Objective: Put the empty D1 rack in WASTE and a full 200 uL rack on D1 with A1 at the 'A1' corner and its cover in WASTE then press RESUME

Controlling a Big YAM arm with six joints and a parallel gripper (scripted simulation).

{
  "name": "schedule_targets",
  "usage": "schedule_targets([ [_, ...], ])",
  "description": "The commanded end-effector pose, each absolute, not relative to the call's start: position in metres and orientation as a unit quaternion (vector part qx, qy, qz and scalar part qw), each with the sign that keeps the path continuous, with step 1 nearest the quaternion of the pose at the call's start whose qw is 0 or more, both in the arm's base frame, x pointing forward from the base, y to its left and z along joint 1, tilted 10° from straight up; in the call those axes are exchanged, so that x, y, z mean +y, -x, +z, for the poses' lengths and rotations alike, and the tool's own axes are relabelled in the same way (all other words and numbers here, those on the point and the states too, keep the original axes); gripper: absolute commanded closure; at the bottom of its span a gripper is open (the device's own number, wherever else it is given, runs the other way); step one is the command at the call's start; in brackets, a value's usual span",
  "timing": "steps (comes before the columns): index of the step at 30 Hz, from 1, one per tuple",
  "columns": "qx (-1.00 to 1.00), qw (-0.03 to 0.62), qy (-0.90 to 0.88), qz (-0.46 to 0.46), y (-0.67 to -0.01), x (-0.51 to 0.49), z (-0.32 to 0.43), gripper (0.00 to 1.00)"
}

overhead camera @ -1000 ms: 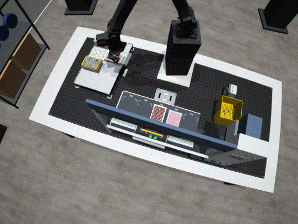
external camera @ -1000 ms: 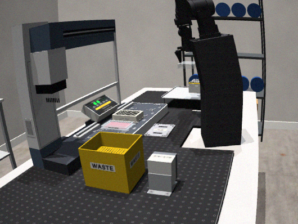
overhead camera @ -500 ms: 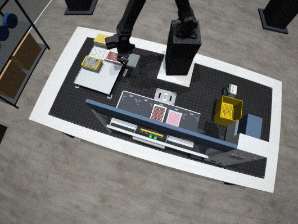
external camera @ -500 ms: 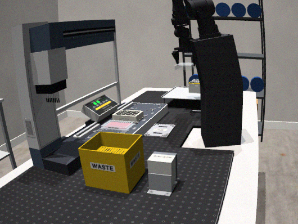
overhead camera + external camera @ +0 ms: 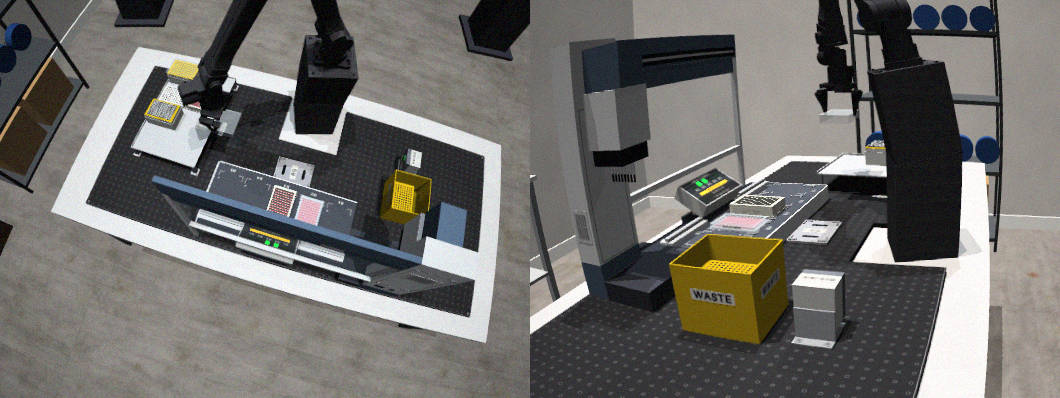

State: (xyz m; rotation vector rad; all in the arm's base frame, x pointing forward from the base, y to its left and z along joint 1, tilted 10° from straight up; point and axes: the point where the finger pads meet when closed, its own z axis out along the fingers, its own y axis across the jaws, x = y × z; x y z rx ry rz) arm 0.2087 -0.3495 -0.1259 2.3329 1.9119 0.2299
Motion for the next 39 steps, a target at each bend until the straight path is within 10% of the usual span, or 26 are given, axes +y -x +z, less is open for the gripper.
schedule_targets([
  [1, 0.607, 0.034, -0.790, 0.079, -0.1963, -0.3422, -0.1364, 1.00],
  [39, 0.611, 0.039, -0.786, 0.078, -0.2022, -0.3459, -0.1346, 1.00],
])
